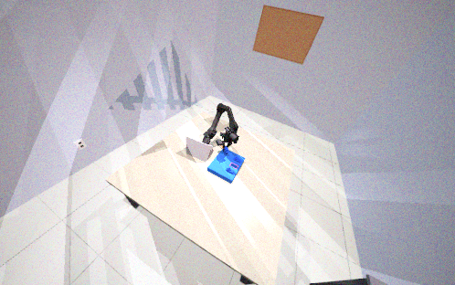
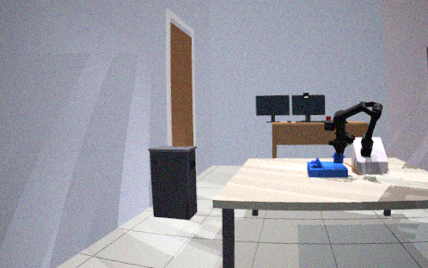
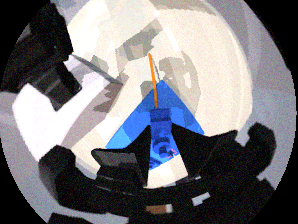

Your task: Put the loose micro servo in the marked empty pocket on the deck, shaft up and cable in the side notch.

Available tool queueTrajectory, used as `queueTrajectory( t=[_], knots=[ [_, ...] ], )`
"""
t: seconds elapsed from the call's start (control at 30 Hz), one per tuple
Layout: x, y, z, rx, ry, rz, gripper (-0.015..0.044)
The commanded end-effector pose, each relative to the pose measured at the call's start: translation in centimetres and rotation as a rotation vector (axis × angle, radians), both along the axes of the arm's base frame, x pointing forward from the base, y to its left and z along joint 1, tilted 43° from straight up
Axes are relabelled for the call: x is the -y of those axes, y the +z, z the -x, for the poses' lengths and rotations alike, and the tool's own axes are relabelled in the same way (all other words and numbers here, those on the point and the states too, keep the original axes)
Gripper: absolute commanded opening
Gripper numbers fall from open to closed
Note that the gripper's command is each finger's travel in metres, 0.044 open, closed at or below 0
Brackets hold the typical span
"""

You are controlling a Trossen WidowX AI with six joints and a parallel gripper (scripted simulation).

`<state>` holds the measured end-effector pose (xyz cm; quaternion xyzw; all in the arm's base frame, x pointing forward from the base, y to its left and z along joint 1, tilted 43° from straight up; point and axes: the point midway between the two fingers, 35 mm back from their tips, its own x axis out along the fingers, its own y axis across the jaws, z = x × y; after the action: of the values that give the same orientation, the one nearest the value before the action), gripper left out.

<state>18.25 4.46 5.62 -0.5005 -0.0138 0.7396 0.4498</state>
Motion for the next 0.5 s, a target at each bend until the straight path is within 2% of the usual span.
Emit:
queueTrajectory(
  t=[0.0, 0.23, 0.47],
  knots=[
    [0.2, 0.3, 0.0, 0.008, 0.002, 0.005, 0.0],
    [0.1, 0.3, -0.3, 0.008, 0.002, 0.005, 0.0],
    [-0.1, 0.1, -3.0, 0.01, 0.002, 0.005, 0.0]
  ],
)
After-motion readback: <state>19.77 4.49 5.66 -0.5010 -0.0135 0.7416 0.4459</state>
